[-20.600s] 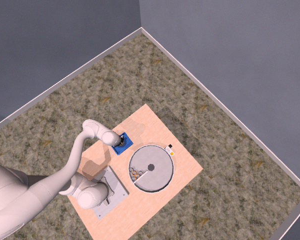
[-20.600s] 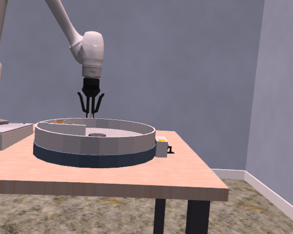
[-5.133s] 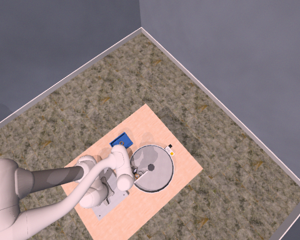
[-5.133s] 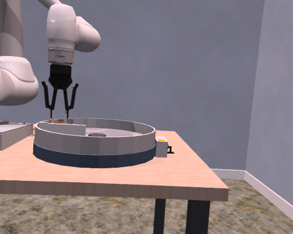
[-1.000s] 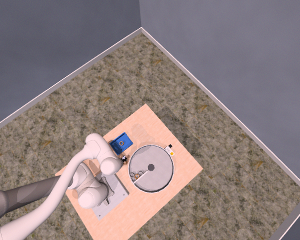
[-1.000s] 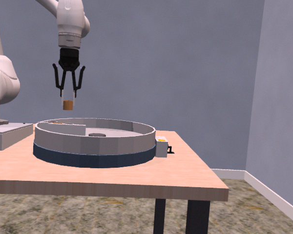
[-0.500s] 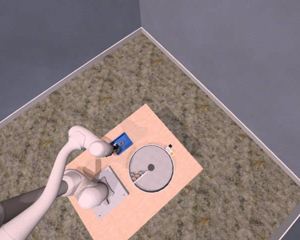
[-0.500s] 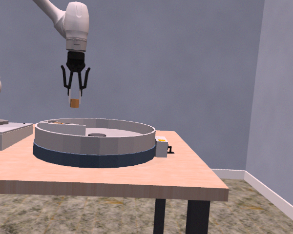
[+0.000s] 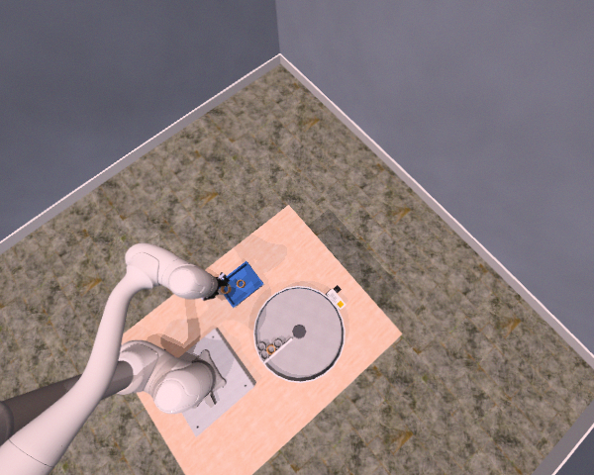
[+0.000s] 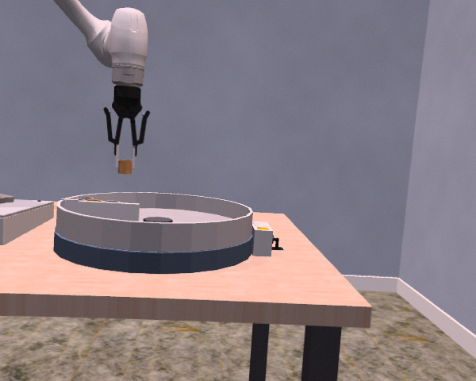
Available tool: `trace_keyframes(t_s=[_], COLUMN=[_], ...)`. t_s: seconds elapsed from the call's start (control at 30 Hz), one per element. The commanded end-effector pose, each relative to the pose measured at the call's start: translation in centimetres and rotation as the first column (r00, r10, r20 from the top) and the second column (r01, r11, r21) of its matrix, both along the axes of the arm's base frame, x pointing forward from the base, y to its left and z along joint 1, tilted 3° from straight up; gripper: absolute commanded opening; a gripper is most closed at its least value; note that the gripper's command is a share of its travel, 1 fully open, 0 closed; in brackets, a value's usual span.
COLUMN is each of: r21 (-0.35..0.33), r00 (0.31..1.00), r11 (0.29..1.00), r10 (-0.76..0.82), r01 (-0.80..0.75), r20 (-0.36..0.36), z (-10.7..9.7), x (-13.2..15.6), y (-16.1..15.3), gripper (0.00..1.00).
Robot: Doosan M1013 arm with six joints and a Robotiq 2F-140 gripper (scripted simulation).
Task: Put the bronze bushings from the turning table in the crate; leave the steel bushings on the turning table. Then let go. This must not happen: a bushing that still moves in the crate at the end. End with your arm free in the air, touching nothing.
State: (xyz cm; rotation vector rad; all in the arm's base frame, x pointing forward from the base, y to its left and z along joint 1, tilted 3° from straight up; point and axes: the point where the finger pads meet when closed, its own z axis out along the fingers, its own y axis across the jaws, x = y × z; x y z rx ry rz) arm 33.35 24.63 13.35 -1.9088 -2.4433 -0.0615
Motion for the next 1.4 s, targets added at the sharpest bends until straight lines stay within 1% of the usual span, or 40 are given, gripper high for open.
trace_keyframes(t_s=[0.0, 1.17, 1.27, 1.37], r21=[0.0, 0.0, 0.0, 0.0], r00=[1.0, 1.0, 1.0, 1.0], r11=[1.0, 1.0, 1.0, 1.0], r10=[0.0, 0.0, 0.0, 0.0], r01=[0.0, 0.0, 0.0, 0.0], r20=[0.0, 0.0, 0.0, 0.0], z=[0.0, 0.0, -0.6, -2.0], x=[0.0, 0.0, 0.0, 0.0], y=[0.0, 0.0, 0.0, 0.1], gripper=[0.0, 0.0, 0.0, 0.0])
